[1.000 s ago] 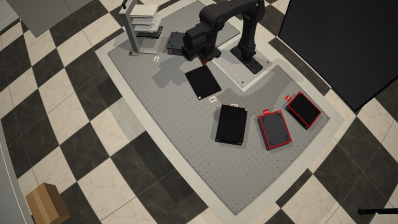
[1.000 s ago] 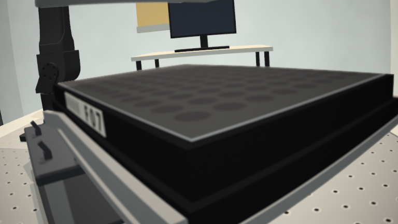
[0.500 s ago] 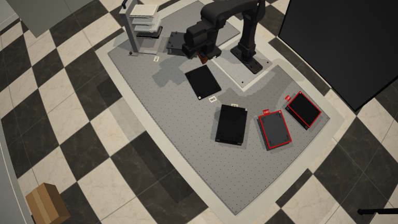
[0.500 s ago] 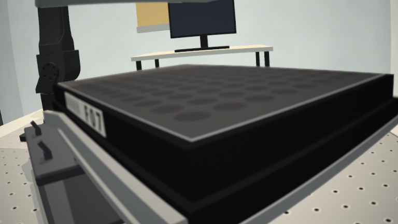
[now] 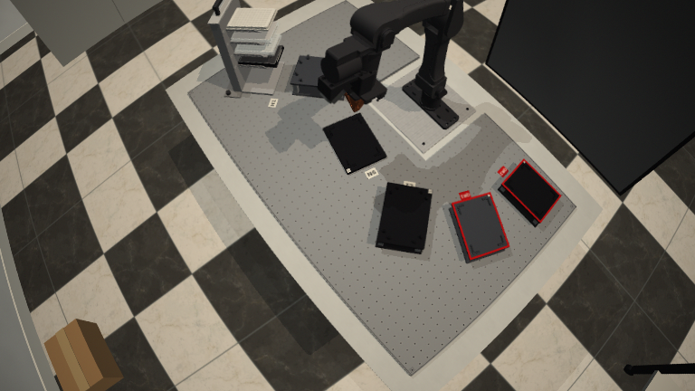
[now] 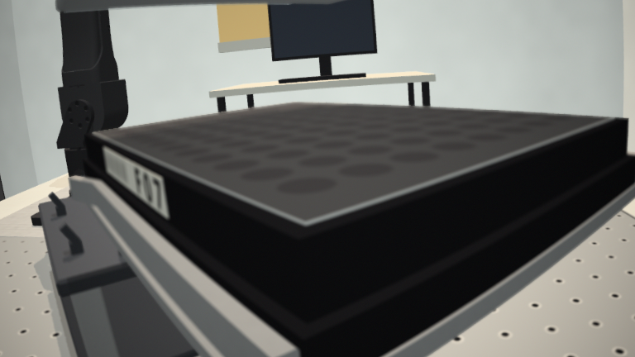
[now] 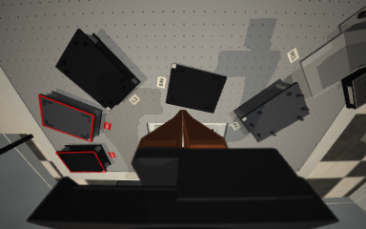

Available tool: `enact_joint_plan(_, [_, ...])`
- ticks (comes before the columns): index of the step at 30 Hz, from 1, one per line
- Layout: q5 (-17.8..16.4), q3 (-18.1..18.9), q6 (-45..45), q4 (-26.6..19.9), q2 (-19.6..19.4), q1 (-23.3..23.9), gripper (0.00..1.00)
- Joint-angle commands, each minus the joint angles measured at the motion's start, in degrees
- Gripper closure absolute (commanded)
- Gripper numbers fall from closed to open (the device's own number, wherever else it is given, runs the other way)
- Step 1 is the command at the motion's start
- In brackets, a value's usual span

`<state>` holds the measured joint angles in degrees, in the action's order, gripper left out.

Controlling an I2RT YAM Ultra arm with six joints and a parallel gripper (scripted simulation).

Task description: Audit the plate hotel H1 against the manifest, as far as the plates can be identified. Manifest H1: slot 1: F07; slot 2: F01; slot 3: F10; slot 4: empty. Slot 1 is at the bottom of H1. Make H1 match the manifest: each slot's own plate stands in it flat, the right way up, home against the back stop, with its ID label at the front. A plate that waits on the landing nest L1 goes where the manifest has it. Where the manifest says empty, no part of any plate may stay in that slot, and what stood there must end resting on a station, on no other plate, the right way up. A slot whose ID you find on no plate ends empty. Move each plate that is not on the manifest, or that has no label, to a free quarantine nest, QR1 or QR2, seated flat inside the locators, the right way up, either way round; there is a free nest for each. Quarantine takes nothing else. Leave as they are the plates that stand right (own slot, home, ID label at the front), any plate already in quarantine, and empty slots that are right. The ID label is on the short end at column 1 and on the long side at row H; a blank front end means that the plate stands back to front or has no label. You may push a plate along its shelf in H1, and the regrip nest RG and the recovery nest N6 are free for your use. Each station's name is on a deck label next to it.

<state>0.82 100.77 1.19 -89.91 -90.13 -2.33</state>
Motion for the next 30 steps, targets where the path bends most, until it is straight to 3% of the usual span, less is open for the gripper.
enact_joint_plan(1, [-0.06, 1.72, -0.95, -0.09, 1.58, 0.96, 1.0])
enact_joint_plan(23, [-0.4, 3.46, -13.35, -0.09, 0.04, 13.64, 1.0])
enact_joint_plan(30, [-0.24, 3.52, -13.52, -0.09, -0.01, 13.57, 1.0])
